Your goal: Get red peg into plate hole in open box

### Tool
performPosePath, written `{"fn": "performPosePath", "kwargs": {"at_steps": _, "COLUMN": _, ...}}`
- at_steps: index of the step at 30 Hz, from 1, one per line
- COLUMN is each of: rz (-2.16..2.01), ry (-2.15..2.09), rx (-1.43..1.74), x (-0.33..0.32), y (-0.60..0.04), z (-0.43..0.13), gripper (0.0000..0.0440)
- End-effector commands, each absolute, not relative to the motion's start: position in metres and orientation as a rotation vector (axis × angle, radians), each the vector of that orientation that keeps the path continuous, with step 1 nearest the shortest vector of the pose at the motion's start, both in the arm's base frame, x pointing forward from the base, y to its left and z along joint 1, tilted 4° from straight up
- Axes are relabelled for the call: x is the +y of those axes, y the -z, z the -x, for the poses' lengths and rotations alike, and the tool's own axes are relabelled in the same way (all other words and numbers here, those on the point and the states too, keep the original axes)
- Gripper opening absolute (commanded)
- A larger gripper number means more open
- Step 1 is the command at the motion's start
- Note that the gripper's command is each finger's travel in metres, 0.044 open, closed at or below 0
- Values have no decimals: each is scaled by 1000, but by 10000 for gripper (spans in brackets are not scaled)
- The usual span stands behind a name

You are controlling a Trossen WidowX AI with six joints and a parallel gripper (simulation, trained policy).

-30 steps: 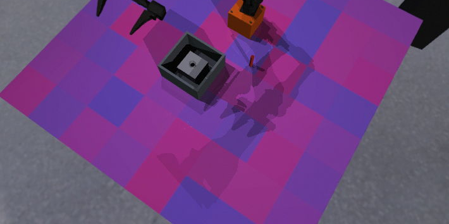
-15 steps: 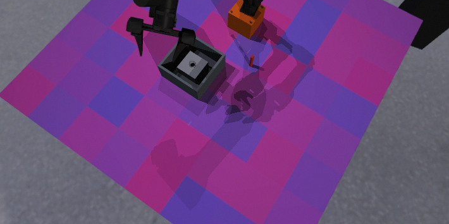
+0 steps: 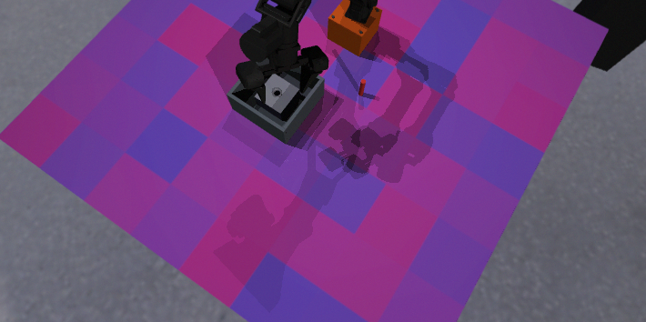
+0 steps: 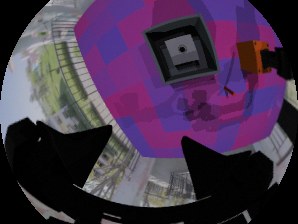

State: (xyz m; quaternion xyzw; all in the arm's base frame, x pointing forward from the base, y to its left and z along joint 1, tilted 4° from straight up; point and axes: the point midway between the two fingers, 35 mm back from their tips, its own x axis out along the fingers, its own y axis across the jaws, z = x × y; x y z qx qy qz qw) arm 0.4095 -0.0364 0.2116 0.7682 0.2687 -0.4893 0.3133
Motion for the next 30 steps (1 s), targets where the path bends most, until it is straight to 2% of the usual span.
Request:
{"fn": "performPosePath", "kwargs": {"at_steps": 1, "rz": -1926, "ry": 1296, "rx": 778, "x": -22, "y": -206, "z": -396, "gripper": 440}}
{"fn": "performPosePath", "kwargs": {"at_steps": 30, "rz": -899, "ry": 1171, "rx": 1432, "x": 88, "y": -140, "z": -262, "gripper": 440}}
